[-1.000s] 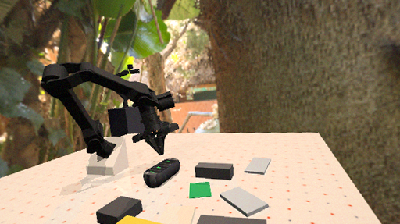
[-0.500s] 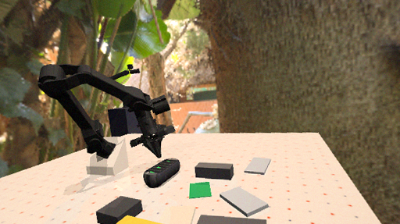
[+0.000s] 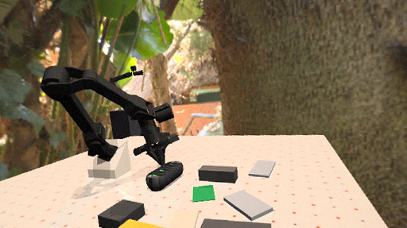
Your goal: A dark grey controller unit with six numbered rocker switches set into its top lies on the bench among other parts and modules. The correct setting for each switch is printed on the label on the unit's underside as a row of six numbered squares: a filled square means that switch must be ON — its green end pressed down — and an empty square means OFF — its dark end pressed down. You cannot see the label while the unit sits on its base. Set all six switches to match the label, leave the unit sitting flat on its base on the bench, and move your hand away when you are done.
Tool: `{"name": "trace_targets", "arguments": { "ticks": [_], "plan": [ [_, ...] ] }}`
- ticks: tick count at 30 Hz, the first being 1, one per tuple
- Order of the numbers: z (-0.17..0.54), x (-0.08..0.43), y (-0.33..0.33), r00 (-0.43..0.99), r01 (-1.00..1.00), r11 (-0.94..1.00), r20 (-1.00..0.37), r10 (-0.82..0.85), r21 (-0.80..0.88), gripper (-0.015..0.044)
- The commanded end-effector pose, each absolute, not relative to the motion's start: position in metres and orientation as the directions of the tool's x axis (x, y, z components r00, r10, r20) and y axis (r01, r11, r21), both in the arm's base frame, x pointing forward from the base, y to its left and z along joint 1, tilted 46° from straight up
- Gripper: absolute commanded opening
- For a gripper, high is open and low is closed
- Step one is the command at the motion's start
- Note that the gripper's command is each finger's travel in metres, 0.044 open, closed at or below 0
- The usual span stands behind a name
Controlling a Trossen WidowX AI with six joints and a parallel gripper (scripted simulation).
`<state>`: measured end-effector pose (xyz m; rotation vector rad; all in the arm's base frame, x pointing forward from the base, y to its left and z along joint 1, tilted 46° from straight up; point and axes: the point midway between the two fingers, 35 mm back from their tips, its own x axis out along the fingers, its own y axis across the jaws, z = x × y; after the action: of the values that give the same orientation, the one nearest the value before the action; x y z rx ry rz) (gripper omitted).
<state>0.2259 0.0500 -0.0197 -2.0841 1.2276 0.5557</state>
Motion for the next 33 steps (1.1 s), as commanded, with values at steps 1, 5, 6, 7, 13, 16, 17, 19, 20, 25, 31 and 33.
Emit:
{"name": "trace_targets", "arguments": {
  "ticks": [1,5,6,7,13,16,17,19,20,25,31,33],
  "plan": [
    [-0.026,0.225,0.042,0.467,-0.883,-0.357,-0.636,-0.615,-0.304,0.0000],
    [-0.030,0.226,0.038,0.467,-0.883,-0.357,-0.635,-0.615,-0.304,0.0000],
    [-0.031,0.226,0.036,0.468,-0.883,-0.357,-0.634,-0.615,-0.304,0.0000],
    [-0.032,0.227,0.035,0.468,-0.883,-0.357,-0.634,-0.616,-0.304,0.0000],
    [-0.036,0.227,0.029,0.468,-0.883,-0.358,-0.632,-0.617,-0.305,0.0000],
    [-0.036,0.227,0.029,0.468,-0.883,-0.358,-0.632,-0.617,-0.305,0.0000],
    [-0.036,0.228,0.029,0.468,-0.883,-0.358,-0.632,-0.617,-0.305,0.0000],
    [-0.036,0.228,0.029,0.468,-0.883,-0.358,-0.632,-0.617,-0.305,0.0000],
    [-0.036,0.229,0.029,0.468,-0.883,-0.358,-0.632,-0.617,-0.305,0.0000],
    [-0.036,0.231,0.029,0.468,-0.883,-0.358,-0.632,-0.617,-0.305,0.0000],
    [-0.036,0.233,0.030,0.468,-0.883,-0.358,-0.632,-0.617,-0.305,0.0000],
    [-0.036,0.234,0.030,0.468,-0.883,-0.358,-0.632,-0.617,-0.305,0.0000]
  ]
}}
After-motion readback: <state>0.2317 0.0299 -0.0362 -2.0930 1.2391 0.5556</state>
